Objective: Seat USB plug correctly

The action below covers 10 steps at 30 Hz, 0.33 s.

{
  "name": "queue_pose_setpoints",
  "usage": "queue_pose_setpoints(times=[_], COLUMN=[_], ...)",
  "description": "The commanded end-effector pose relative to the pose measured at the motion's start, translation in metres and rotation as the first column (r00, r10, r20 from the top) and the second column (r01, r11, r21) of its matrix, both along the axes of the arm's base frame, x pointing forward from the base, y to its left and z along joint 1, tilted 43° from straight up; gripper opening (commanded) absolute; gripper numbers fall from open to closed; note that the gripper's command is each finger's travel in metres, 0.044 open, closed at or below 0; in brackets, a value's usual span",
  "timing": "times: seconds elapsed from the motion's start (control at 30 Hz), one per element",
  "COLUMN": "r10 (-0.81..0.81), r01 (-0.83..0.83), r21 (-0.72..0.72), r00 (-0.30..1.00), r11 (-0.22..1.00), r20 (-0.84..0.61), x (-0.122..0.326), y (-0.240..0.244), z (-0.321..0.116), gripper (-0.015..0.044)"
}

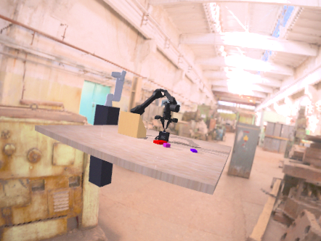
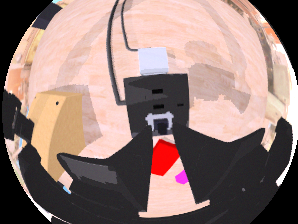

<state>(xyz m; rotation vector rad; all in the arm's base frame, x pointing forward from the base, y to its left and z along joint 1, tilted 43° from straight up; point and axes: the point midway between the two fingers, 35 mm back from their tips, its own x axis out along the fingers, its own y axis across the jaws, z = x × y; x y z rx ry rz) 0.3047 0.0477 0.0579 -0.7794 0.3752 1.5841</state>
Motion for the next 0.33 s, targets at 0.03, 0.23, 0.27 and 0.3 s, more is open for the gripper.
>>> queue_pose_setpoints(times=[0.03,0.23,0.27,0.3], r10=[0.0,0.0,0.0,0.0], r01=[0.0,0.0,0.0,0.0], r21=[0.0,0.0,0.0,0.0], r00=[1.0,1.0,1.0,1.0], r11=[1.0,1.0,1.0,1.0], r20=[0.0,0.0,0.0,0.0], x=[-0.0001,-0.0002,-0.0002,-0.0002], y=[-0.002,-0.0061,-0.0068,-0.0074], z=[0.0022,0.0066,0.0073,0.008], gripper=[0.0095,0.0095,0.0095,0.0095])
